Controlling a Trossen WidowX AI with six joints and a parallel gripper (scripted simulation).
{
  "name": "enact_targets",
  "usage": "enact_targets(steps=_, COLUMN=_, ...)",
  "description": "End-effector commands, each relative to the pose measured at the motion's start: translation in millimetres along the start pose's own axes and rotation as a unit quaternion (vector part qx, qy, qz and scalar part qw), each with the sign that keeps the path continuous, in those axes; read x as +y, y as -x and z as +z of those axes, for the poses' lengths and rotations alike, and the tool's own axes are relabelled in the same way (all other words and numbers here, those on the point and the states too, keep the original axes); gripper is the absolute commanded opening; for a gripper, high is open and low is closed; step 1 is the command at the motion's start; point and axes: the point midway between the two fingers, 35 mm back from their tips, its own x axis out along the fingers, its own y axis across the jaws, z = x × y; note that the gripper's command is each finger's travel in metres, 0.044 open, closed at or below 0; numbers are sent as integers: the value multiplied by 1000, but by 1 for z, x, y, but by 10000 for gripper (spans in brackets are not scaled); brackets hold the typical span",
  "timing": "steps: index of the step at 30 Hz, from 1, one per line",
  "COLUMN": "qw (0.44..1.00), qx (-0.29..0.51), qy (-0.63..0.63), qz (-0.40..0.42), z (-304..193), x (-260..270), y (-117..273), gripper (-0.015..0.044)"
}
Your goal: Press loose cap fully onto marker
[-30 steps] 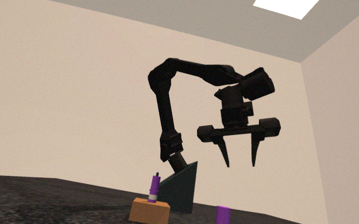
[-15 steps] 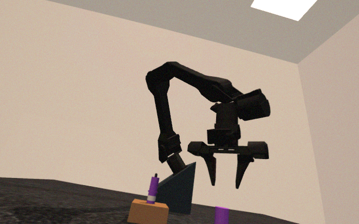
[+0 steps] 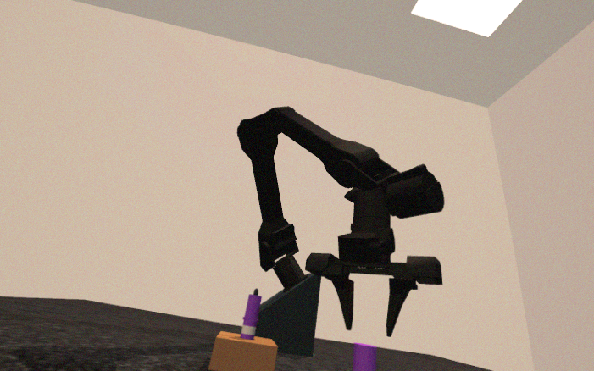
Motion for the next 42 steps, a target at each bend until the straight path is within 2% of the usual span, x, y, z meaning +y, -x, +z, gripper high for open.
enact_targets(steps=1, qw=1000, qx=0, qy=1, qz=-5, z=0, x=-2, y=-9, gripper=250)
enact_targets(steps=30, qw=1000, qx=-1, qy=1, qz=-6, z=-1, x=-4, y=-51, gripper=250)
enact_targets(steps=33, qw=1000, qx=-1, qy=1, qz=-6, z=-1, x=-4, y=-51, gripper=171)
enact_targets(steps=42, qw=1000, qx=-1, qy=1, qz=-6, z=-1, x=-4, y=-51, gripper=111)
